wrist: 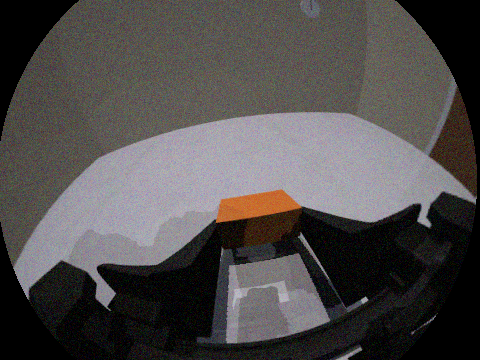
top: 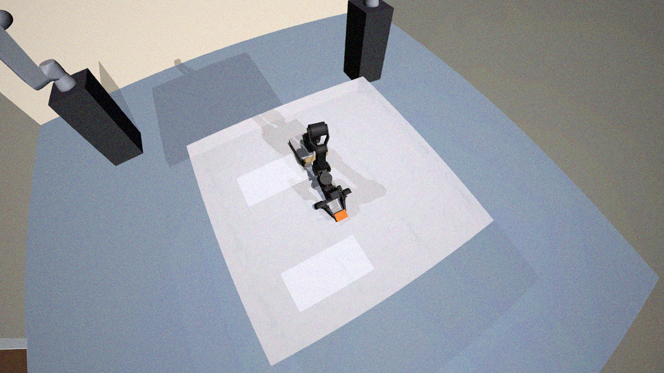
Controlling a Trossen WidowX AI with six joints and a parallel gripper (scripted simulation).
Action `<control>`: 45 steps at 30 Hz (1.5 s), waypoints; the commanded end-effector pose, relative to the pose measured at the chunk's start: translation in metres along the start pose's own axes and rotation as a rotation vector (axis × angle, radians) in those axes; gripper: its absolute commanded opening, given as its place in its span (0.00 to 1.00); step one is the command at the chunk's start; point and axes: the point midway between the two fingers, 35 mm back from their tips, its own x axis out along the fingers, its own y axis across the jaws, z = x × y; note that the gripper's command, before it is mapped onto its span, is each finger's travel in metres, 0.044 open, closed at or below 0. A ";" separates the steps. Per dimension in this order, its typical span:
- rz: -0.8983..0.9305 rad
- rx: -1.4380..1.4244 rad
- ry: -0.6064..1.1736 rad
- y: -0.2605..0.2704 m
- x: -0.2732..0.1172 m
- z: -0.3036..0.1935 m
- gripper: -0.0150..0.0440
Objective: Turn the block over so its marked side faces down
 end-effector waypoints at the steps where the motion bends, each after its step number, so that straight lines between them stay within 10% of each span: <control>1: 0.009 0.005 -0.023 0.003 -0.008 -0.009 0.25; 23: 0.011 0.001 -0.084 0.005 -0.017 -0.005 0.25; 39: 0.011 0.001 -0.084 0.005 -0.017 -0.005 0.97; 45: 0.011 0.001 -0.084 0.005 -0.017 -0.005 1.00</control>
